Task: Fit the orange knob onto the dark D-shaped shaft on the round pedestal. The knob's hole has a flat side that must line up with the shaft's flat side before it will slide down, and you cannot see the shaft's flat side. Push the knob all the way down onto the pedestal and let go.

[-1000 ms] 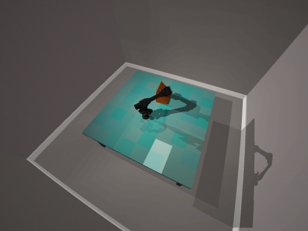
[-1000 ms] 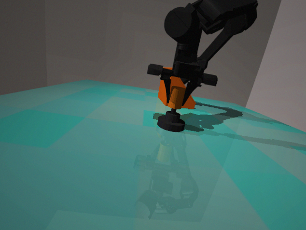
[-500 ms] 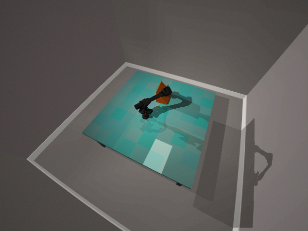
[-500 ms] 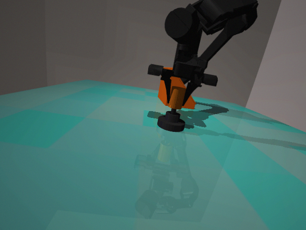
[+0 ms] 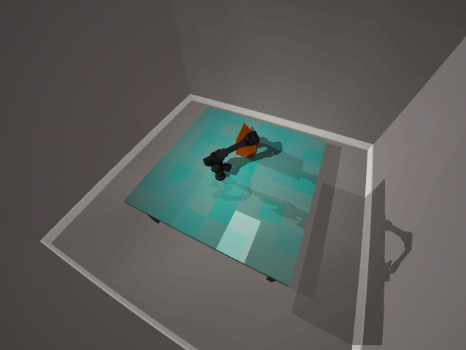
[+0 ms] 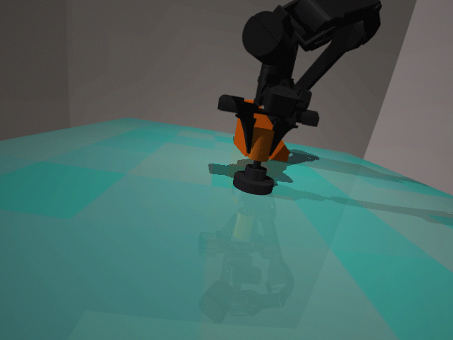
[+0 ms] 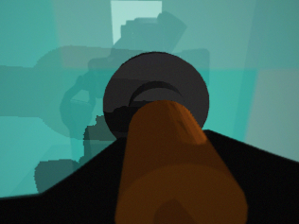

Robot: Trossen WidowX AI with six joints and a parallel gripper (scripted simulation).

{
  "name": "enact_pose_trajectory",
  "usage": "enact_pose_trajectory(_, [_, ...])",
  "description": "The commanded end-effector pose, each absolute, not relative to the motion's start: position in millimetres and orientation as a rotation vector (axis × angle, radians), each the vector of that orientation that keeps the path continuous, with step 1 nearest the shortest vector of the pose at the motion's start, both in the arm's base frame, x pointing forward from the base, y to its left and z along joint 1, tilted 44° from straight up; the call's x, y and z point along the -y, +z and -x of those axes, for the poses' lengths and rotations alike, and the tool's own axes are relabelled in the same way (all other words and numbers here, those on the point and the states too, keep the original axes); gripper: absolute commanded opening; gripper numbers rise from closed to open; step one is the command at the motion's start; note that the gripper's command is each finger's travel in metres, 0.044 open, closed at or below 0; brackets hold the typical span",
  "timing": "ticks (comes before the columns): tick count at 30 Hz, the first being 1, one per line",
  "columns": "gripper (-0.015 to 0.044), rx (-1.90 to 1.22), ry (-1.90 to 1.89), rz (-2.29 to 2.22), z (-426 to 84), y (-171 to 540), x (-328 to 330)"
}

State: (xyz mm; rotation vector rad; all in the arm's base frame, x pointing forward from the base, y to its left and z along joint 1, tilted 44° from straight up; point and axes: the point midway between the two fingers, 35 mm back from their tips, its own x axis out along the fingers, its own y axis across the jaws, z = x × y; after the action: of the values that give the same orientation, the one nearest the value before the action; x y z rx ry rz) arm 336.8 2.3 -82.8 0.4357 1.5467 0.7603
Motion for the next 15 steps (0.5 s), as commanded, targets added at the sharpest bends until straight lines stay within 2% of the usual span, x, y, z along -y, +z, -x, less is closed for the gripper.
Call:
enact_pose_trajectory(1, [0.0,-1.538,0.767,-0.429,-337.5,-83.7,-3.2])
enact_pose_trajectory(15, [0.0,-1.539,0.767,-0.429,-338.5,-78.6,-2.4])
